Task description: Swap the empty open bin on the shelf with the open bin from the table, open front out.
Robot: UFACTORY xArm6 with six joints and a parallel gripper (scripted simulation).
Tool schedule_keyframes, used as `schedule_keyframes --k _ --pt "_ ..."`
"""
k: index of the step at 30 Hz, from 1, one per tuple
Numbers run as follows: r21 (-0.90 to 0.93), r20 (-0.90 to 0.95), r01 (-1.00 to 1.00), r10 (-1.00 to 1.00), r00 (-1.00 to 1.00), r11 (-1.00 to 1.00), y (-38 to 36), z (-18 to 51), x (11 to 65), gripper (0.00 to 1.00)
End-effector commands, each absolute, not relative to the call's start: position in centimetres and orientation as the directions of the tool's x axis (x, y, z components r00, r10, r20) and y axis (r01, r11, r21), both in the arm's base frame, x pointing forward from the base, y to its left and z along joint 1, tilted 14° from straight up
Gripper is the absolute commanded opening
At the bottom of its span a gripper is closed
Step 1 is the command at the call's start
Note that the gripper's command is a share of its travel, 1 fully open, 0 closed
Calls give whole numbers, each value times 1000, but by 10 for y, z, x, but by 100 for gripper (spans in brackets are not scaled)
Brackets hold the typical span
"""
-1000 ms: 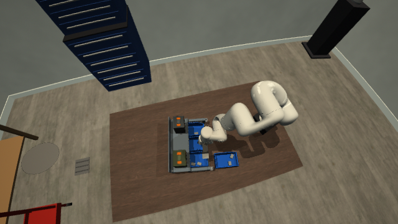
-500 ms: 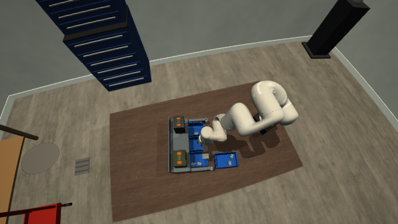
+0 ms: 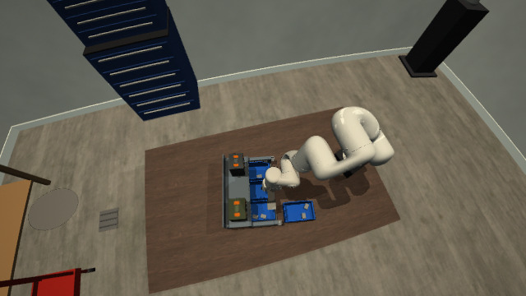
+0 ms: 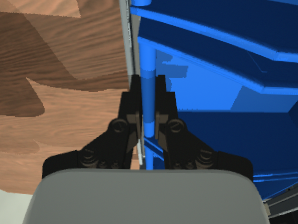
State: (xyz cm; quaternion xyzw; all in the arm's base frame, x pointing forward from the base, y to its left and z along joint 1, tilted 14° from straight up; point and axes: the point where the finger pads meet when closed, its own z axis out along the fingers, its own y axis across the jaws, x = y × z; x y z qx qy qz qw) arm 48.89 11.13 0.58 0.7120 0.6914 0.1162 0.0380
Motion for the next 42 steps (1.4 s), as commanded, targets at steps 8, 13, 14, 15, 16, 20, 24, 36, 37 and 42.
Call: schedule_keyframes --k 8,13,14,15,16,20,24,36,37,42 --pt "218 114 975 993 17 -41 111 8 490 0" --pt "218 114 975 993 17 -41 111 12 489 0" --pt "218 114 975 993 17 -41 111 13 489 0" --pt "218 114 975 993 17 -41 111 14 489 0" --pt "218 114 975 993 17 -41 111 15 488 0" --pt "218 114 975 993 17 -41 110 17 488 0" --pt "218 114 975 993 17 -41 110 22 487 0" --pt "218 114 975 993 17 -41 109 28 485 0" --pt "218 114 975 993 17 -41 109 28 485 0" --pt "218 114 975 993 17 -41 109 29 485 0"
